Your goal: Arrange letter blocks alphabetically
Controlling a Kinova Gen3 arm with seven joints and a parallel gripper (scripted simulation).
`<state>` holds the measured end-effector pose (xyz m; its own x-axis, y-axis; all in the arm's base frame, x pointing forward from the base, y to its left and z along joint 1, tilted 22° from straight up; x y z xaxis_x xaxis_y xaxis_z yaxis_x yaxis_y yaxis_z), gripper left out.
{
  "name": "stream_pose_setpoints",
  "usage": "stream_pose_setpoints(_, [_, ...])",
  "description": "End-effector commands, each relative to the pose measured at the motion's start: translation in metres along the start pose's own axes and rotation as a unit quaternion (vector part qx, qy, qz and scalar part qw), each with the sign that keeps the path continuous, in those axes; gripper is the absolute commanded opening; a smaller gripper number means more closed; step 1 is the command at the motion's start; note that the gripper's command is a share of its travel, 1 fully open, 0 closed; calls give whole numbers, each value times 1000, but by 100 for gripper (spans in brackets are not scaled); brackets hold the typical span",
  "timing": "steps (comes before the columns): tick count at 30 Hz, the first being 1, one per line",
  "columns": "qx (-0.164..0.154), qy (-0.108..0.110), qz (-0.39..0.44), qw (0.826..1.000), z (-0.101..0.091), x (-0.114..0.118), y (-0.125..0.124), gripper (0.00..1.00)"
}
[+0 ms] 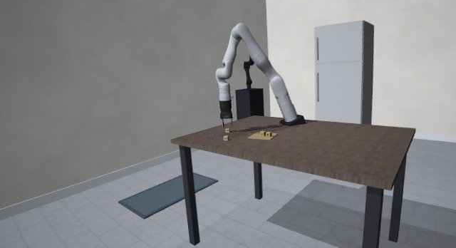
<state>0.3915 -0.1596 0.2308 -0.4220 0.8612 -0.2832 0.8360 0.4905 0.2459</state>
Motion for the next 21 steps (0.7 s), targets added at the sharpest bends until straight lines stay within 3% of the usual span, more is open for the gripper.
stream_pose_setpoints(1, [-2, -1, -2, 1000, 1, 0, 1, 100])
stream_pose_setpoints(21, [-2, -1, -2, 1000, 29, 0, 1, 100])
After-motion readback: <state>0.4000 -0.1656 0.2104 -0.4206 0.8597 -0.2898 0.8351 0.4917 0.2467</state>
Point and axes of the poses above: the point where the finger pads meet when closed, its own z axis out along the fingers, its own x axis across the jaws, y = z × x, the point moved 4 cm from there along -z, back along the fingers, and after that the axes turned 14 degrees about z, right-handed, at the moved point
